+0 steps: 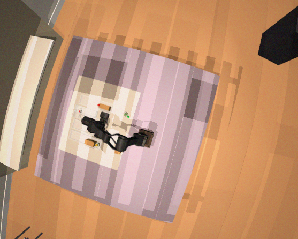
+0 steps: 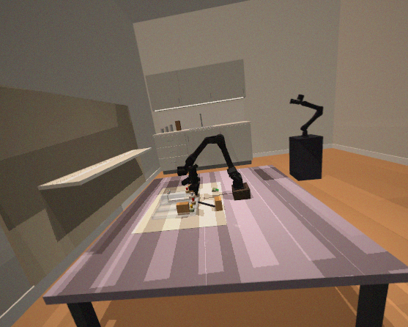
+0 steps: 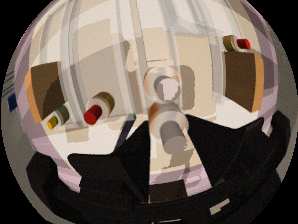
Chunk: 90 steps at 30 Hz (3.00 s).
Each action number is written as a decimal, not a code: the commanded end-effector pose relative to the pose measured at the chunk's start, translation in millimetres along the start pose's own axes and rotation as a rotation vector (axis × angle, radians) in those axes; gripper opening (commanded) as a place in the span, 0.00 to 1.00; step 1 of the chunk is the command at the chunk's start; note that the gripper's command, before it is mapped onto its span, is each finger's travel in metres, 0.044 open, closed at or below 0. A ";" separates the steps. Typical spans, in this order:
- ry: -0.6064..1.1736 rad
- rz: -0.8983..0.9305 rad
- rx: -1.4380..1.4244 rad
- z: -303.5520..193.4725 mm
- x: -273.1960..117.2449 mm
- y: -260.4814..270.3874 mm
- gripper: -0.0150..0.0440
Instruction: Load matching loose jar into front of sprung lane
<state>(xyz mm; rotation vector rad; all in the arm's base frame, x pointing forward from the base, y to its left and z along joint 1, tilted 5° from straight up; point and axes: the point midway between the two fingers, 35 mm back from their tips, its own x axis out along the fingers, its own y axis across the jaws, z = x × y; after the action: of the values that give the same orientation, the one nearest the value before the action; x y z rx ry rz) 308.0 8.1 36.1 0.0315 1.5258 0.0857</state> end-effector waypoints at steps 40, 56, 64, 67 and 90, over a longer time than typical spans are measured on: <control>-0.033 -0.005 0.003 26.1 -8.9 -0.7 0.25; -0.033 -0.005 0.003 26.1 -7.8 -0.7 0.25; -0.033 -0.005 0.003 26.1 -7.8 -0.7 0.25; -0.033 -0.005 0.003 26.1 -7.8 -0.7 0.25; -0.033 -0.005 0.003 28.6 -8.0 -0.7 0.25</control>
<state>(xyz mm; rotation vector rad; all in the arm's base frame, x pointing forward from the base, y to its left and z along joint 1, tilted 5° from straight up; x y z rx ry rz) 327.0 8.4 41.2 0.0311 1.5250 0.0857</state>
